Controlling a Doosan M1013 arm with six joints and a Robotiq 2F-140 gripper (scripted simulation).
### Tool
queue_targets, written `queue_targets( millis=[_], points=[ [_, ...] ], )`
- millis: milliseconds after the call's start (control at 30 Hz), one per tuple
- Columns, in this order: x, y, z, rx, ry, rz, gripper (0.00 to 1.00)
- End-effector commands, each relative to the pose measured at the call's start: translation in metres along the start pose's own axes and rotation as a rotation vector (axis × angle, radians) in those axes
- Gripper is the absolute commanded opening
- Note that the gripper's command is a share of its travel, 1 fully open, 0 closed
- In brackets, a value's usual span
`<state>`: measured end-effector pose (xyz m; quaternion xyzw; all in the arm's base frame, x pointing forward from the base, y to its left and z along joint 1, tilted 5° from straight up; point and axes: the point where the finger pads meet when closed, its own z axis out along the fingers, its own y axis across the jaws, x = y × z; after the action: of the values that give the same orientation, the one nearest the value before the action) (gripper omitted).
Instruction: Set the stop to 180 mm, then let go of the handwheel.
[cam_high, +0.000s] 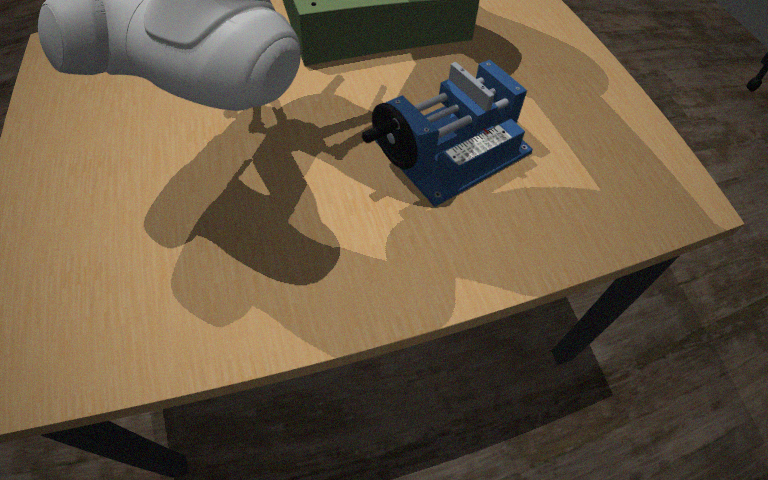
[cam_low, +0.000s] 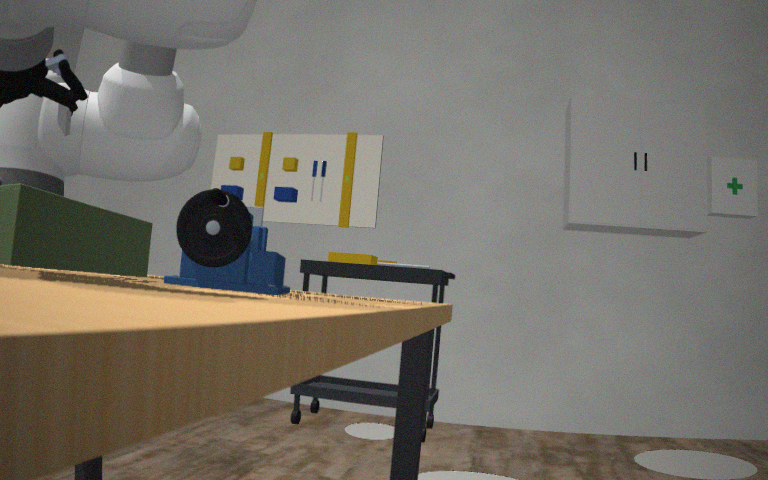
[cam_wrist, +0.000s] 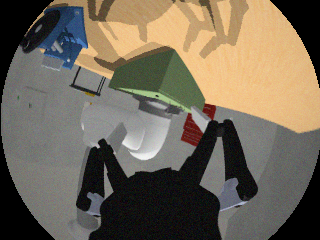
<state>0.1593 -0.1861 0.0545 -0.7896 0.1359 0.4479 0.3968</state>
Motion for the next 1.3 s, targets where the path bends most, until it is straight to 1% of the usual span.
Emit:
queue_targets(
  millis=[0, 200, 267, 433, 533, 667, 867, 967, 1033, 1100, 1167, 1200, 1233, 1267],
  points=[
    [-0.011, -0.007, -0.005, 0.001, -0.001, 0.000, 1.00],
    [-0.051, -0.034, -0.024, 0.001, -0.001, 0.000, 1.00],
    [-0.051, -0.034, -0.024, 0.001, -0.001, 0.000, 1.00],
    [-0.089, -0.059, -0.041, 0.001, -0.001, 0.000, 1.00],
    [-0.106, -0.071, -0.049, 0.001, -0.001, 0.000, 1.00],
    [-0.117, -0.078, -0.054, 0.001, -0.001, 0.000, 1.00],
    [-0.118, -0.079, -0.055, 0.000, -0.001, 0.000, 1.00],
    [-0.111, -0.079, -0.055, -0.023, 0.017, 0.031, 1.00],
    [-0.097, -0.078, -0.056, -0.069, 0.056, 0.093, 1.00],
    [-0.073, -0.078, -0.058, -0.137, 0.127, 0.191, 1.00],
    [-0.042, -0.079, -0.065, -0.211, 0.231, 0.311, 1.00],
    [-0.024, -0.082, -0.070, -0.228, 0.270, 0.346, 1.00],
    [-0.024, -0.082, -0.070, -0.250, 0.304, 0.384, 1.00],
    [-0.005, -0.085, -0.077, -0.268, 0.356, 0.427, 1.00]
  ],
)
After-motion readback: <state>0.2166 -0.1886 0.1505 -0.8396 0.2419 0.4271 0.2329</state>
